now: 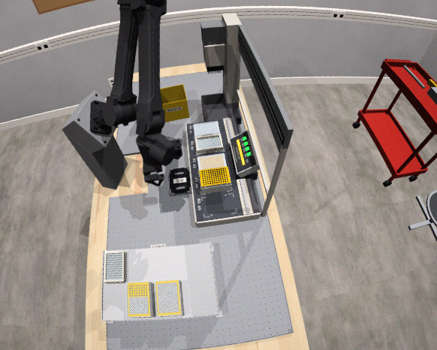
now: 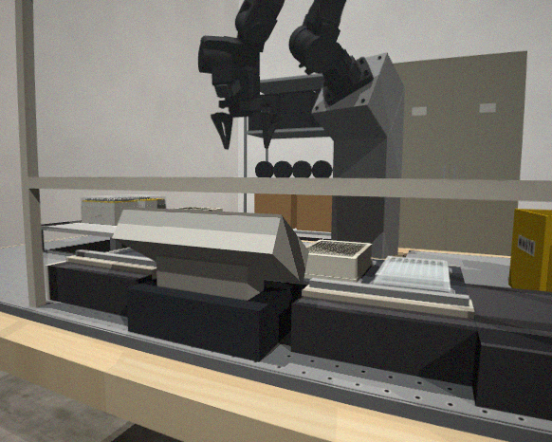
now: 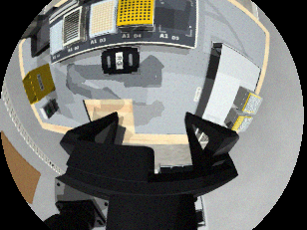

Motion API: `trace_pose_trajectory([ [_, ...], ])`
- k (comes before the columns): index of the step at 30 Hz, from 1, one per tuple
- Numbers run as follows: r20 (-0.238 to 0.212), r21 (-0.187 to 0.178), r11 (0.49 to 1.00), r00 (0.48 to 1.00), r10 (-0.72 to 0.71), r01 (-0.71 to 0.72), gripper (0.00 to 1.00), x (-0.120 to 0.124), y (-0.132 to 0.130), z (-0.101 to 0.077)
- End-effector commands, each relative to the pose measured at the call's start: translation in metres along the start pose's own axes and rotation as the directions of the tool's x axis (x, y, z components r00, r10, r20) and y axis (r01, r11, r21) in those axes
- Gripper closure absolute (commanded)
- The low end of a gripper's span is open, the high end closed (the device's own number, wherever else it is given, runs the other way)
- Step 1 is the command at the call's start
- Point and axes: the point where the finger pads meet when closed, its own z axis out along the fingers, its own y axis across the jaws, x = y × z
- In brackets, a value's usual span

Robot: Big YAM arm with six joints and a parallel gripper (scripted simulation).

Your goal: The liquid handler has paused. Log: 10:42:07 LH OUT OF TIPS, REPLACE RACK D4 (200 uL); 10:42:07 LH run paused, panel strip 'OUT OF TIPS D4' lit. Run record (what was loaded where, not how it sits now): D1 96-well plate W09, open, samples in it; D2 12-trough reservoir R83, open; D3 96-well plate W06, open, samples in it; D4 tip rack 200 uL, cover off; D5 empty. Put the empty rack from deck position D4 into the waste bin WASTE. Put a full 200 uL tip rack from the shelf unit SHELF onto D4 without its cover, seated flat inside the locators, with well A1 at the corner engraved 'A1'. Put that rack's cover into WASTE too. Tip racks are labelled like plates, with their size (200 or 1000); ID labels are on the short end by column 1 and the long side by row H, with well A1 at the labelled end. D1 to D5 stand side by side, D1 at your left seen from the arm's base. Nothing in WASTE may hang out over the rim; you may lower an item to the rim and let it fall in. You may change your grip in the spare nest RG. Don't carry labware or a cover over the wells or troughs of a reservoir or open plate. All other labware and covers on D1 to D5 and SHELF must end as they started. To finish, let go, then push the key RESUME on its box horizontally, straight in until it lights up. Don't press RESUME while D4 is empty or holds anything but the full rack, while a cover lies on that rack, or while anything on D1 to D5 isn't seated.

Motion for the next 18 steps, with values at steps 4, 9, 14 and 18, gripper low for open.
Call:
trace_pose_trajectory([
  [4,0.011,-0.011,0.999,0.999,0.045,-0.045,0.0,-0.01,0.023,-0.002],
  [9,0.011,-0.01,0.999,0.999,0.045,-0.045,0.0,-0.018,0.047,-0.002],
  [14,0.011,-0.01,0.999,0.999,0.045,-0.045,0.0,-0.025,0.07,-0.002],
  [18,0.011,-0.01,0.999,0.999,0.045,-0.045,0.0,-0.031,0.089,-0.003],
])
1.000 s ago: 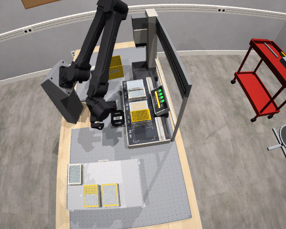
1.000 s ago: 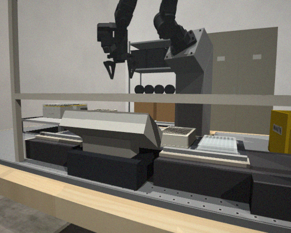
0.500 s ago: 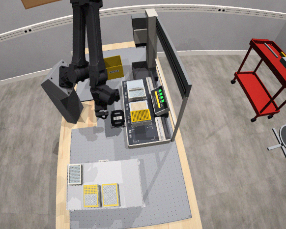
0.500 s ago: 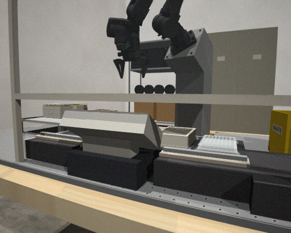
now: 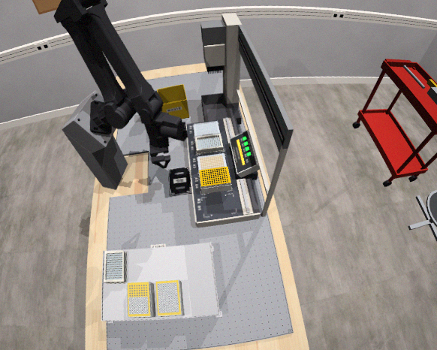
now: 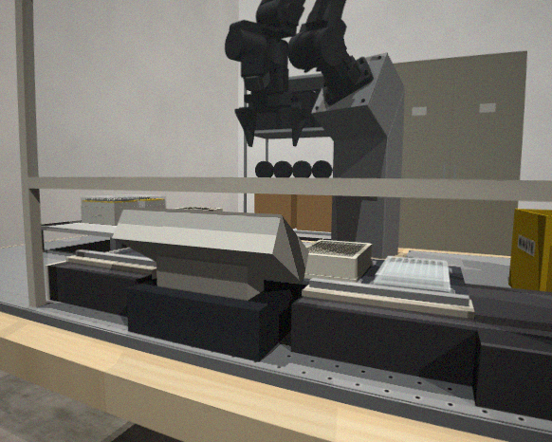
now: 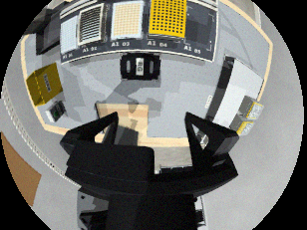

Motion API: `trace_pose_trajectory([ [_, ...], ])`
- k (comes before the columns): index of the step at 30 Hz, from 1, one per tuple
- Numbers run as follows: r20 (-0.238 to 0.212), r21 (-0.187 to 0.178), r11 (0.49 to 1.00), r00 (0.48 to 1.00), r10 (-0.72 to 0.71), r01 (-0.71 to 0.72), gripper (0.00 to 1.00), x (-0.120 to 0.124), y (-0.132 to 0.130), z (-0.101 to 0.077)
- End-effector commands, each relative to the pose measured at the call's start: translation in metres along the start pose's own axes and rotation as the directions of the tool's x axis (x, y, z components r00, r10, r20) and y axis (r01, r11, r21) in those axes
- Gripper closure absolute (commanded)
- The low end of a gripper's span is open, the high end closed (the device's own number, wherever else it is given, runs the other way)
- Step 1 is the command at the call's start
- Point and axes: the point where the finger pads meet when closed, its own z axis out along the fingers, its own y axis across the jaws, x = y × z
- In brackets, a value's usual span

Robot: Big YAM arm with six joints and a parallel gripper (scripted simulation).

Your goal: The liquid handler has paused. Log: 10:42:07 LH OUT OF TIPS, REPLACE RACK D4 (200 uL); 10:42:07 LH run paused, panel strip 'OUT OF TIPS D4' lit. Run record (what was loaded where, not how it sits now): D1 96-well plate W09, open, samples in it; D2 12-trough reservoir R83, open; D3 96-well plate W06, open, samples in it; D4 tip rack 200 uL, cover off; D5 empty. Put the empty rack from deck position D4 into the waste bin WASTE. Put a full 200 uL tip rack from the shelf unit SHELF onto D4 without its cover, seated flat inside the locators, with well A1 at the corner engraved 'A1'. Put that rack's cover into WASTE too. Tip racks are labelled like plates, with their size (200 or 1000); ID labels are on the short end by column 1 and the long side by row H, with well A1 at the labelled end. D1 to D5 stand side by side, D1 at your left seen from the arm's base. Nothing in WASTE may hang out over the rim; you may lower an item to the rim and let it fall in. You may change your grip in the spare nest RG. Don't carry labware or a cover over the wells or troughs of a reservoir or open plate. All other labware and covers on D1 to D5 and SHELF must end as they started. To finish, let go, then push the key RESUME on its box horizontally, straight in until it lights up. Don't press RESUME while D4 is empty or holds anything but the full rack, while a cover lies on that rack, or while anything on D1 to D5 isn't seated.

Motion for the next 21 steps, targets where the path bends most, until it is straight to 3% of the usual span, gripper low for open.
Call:
trace_pose_trajectory([
  [1,0.005,-0.017,0.998,0.998,0.066,-0.066,0.0,-0.007,0.021,-0.002],
  [5,-0.016,-0.023,0.998,0.998,0.064,-0.064,0.0,-0.006,0.033,0.001],
  [12,0.034,-0.013,0.997,0.997,0.076,-0.076,0.0,-0.04,0.059,-0.005],
  [16,0.031,-0.015,0.997,0.996,0.078,-0.078,0.0,-0.045,0.077,-0.004],
  [20,0.031,-0.015,0.997,0.996,0.078,-0.078,0.0,-0.045,0.077,-0.004],
  [21,0.025,0.003,0.996,0.996,0.09,-0.09,0.0,-0.044,0.071,-0.003],
])
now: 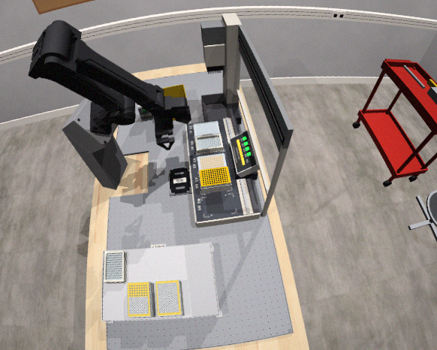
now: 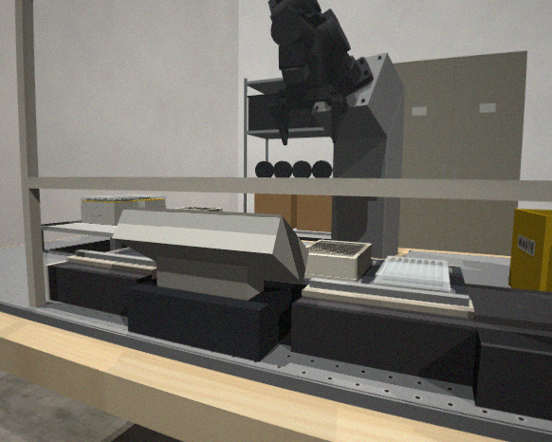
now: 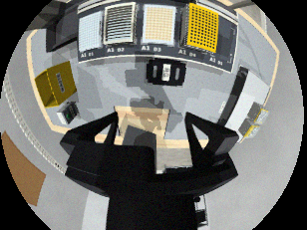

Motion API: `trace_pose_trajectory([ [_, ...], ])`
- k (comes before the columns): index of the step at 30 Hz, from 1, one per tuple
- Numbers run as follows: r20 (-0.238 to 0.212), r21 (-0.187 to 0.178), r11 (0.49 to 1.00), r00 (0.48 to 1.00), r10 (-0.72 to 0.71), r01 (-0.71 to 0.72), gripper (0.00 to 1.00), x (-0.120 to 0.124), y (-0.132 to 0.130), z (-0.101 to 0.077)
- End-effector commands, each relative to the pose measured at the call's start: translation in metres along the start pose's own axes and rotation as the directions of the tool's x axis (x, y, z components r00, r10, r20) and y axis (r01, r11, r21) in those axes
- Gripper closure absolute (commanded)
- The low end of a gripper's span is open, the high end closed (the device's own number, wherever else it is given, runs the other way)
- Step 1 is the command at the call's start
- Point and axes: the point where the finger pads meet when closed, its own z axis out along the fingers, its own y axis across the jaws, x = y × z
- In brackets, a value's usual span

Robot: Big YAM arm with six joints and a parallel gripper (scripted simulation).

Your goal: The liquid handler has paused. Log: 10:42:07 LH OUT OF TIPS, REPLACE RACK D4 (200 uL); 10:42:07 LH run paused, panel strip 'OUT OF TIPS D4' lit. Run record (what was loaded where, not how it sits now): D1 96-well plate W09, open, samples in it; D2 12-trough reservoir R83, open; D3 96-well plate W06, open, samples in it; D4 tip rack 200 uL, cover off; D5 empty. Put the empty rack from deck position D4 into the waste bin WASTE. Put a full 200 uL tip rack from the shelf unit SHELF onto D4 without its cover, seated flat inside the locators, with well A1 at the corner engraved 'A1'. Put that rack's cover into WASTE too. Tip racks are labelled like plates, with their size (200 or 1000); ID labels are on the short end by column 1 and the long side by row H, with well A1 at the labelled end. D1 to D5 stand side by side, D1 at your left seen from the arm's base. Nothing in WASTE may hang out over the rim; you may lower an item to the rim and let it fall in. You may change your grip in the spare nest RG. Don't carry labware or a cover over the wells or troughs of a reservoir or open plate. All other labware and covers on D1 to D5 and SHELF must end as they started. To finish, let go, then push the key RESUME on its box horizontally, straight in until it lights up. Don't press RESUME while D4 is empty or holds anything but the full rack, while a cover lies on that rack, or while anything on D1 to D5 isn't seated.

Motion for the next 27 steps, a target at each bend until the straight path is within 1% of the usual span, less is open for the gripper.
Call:
trace_pose_trajectory([
  [1,0.034,0.034,0.996,0.996,0.085,-0.086,0.0,-0.022,-0.012,-0.002],
  [6,0.036,0.024,0.996,0.996,0.08,-0.081,0.0,-0.022,-0.009,-0.003],
  [7,0.043,0.016,0.998,0.997,0.066,-0.067,0.0,-0.023,-0.008,-0.01],
  [10,0.042,0.016,0.998,0.997,0.066,-0.067,0.0,-0.023,-0.007,-0.01],
  [11,0.038,0.029,0.997,0.997,0.072,-0.073,0.0,-0.022,-0.017,-0.009],
  [14,0.04,0.032,0.997,0.997,0.065,-0.067,0.0,-0.022,-0.033,-0.01],
  [16,0.04,0.032,0.997,0.997,0.065,-0.067,0.0,-0.022,-0.033,-0.01],
  [22,0.043,0.037,0.998,0.997,0.059,-0.06,0.0,-0.021,-0.065,-0.012],
  [23,0.025,0.032,0.998,0.998,0.057,-0.058,0.0,-0.017,-0.067,-0.009],
  [25,0.034,0.034,0.998,0.998,0.057,-0.058,0.0,-0.019,-0.067,-0.009],
  [27,0.032,0.034,0.998,0.998,0.057,-0.058,0.0,-0.018,-0.067,-0.009],
])
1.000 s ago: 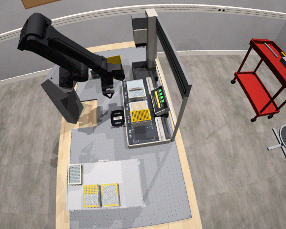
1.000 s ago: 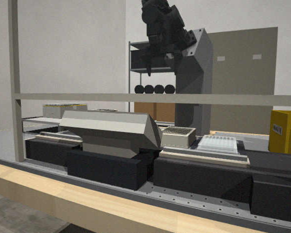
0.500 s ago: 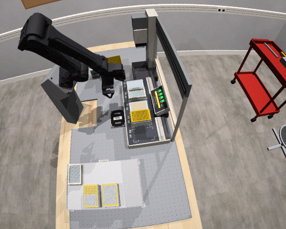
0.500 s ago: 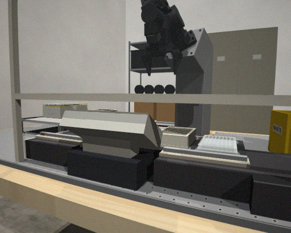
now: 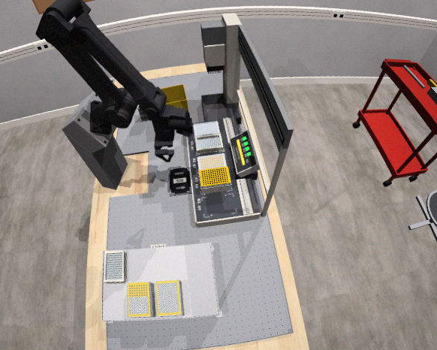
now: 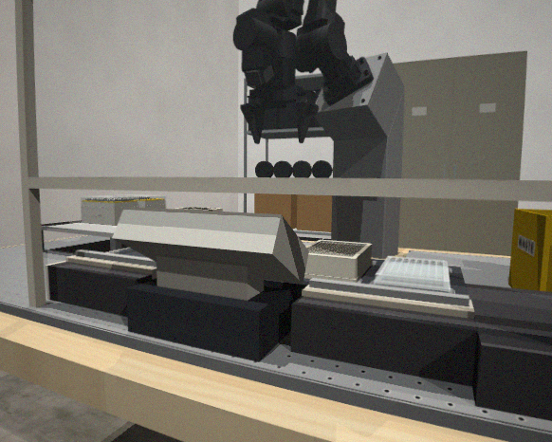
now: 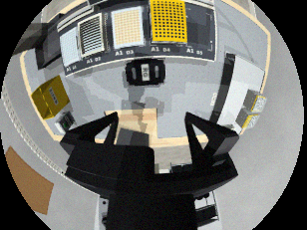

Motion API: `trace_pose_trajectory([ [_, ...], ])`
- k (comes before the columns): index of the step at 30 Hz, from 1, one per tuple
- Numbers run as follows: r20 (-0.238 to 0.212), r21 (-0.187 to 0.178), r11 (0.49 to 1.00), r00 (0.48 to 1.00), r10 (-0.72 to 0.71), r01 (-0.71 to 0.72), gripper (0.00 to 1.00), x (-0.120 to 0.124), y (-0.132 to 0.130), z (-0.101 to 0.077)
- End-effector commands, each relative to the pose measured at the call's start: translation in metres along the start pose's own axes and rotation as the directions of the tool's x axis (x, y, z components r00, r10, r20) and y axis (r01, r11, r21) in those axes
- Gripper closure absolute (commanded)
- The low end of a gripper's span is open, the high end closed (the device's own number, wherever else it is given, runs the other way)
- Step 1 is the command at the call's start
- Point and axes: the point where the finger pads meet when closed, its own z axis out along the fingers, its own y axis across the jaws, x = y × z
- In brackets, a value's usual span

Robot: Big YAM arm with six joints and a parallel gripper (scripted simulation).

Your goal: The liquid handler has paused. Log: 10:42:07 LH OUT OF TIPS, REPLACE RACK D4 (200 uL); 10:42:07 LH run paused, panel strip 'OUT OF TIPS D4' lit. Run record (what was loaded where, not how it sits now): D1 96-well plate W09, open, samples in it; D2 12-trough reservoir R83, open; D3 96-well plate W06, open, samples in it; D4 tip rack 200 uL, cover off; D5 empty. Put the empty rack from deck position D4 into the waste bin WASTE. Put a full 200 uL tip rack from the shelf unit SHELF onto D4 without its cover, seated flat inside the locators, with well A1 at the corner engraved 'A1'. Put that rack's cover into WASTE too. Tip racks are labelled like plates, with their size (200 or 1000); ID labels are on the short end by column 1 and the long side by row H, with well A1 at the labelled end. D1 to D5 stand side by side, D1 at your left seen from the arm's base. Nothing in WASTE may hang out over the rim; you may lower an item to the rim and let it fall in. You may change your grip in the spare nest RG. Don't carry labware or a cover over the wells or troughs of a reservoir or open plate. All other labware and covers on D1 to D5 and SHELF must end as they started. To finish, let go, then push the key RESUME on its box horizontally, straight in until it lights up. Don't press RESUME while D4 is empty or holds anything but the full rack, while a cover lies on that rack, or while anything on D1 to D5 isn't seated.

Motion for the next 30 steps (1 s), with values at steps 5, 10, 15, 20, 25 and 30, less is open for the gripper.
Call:
trace_pose_trajectory([
  [5,0.033,-0.004,0.998,0.998,-0.062,0.062,0.0,-0.02,-0.009,-0.004],
  [10,0.038,0.0,0.998,0.997,-0.066,0.066,0.0,-0.022,-0.03,-0.004],
  [15,0.035,0.002,0.998,0.997,-0.071,0.071,0.0,-0.022,-0.056,-0.003],
  [20,0.037,-0.019,0.996,0.996,-0.081,0.082,0.0,-0.021,-0.052,-0.001],
  [25,0.032,-0.015,0.997,0.997,-0.072,0.073,0.0,-0.032,-0.053,-0.002],
  [30,0.032,-0.016,0.998,0.998,-0.056,0.057,0.0,-0.058,-0.052,-0.003],
])
